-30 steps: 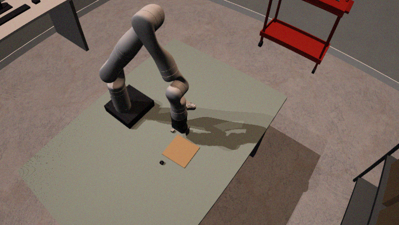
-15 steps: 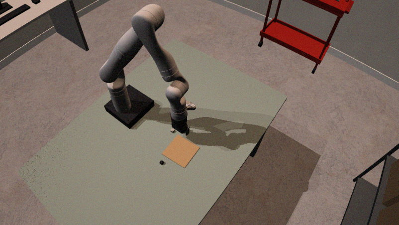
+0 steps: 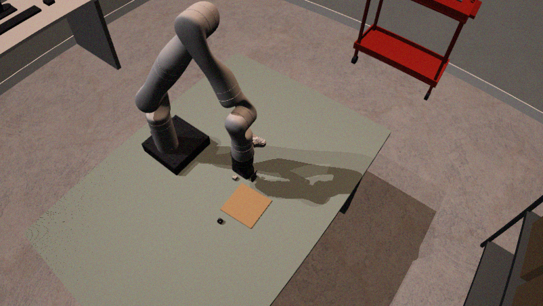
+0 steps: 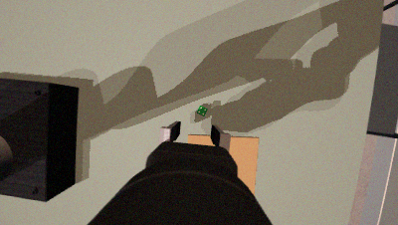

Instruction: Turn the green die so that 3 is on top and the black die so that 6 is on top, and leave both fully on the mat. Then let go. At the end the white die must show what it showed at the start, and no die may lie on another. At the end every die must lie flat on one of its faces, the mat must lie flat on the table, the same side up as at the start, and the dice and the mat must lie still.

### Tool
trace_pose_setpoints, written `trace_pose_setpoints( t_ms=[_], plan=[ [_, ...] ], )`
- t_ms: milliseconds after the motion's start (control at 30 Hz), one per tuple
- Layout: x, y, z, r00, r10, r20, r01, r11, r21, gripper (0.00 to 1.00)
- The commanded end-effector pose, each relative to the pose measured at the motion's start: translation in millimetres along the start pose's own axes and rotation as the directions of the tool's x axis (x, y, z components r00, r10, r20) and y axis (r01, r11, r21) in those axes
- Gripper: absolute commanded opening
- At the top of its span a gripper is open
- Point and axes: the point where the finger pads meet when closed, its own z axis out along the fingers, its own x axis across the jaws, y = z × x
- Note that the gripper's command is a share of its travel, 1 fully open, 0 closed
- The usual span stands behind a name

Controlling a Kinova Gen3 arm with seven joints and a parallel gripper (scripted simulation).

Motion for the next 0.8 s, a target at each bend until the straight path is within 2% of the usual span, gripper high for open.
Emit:
trace_pose_setpoints(
  t_ms=[0,267,333,600,767],
  plan=[
    [5.3,-2.4,-17.0,1.000,-0.002,-0.019,0.003,1.000,0.005,1.00],
    [4.4,-2.2,-60.8,1.000,-0.002,-0.019,0.003,1.000,0.005,1.00],
    [4.4,-2.2,-60.8,1.000,-0.002,-0.019,0.003,1.000,0.005,1.00],
    [3.8,-2.0,-93.3,1.000,-0.002,-0.019,0.003,1.000,0.005,1.00],
    [3.7,-2.0,-100.3,1.000,-0.002,-0.019,0.003,1.000,0.005,1.00]
  ],
)
